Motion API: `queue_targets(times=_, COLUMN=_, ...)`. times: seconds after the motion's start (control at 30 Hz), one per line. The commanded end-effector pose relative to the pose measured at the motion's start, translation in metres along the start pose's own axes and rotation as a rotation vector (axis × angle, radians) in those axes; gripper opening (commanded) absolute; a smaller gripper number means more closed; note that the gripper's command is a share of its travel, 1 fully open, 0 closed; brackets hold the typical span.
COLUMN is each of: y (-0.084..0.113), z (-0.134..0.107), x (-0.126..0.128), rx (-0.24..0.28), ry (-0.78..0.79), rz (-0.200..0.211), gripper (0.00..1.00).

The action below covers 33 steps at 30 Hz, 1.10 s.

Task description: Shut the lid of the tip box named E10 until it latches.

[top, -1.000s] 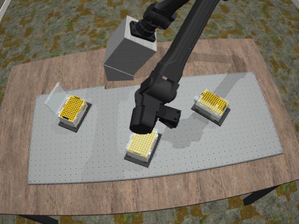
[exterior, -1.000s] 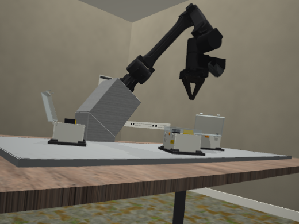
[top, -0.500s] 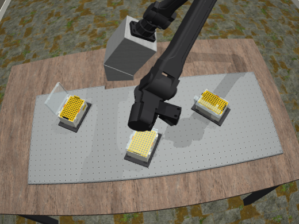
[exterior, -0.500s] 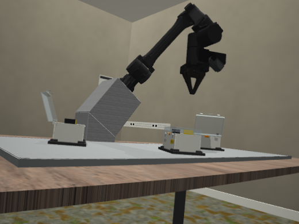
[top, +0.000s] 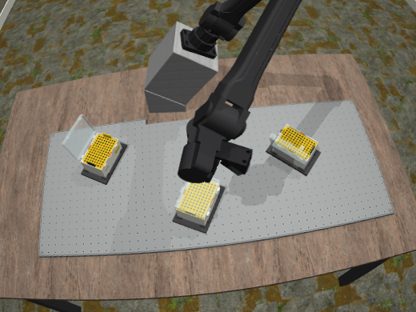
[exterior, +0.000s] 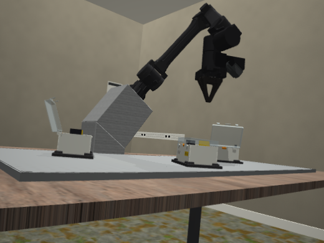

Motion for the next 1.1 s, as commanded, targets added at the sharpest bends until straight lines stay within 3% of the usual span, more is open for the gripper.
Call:
queue_targets(times=0.0, y=0.007, z=0.004, x=-0.007, rx=0.0, ry=0.012, rz=-0.017, gripper=0.0)
queue_targets(times=0.53, y=0.007, z=0.004, x=-0.007, rx=0.0, ry=0.012, rz=-0.017, gripper=0.0)
queue_targets(times=0.57, y=-0.009, z=-0.004, x=0.001, rx=0.003, ry=0.011, rz=0.013, gripper=0.0)
queue_targets(times=1.07, y=-0.033, z=-0.033, x=0.003, rx=0.001, ry=-0.003, rz=-0.002, gripper=0.0)
Point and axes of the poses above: the point where the finger pads meet when closed, its own y axis back along the fingers, its own x axis across the jaws, z = x × y, the point moved 10 cm from there along y, back along the fingers, and after that the axes turned 9 degrees about y, right-handed, at the moved point
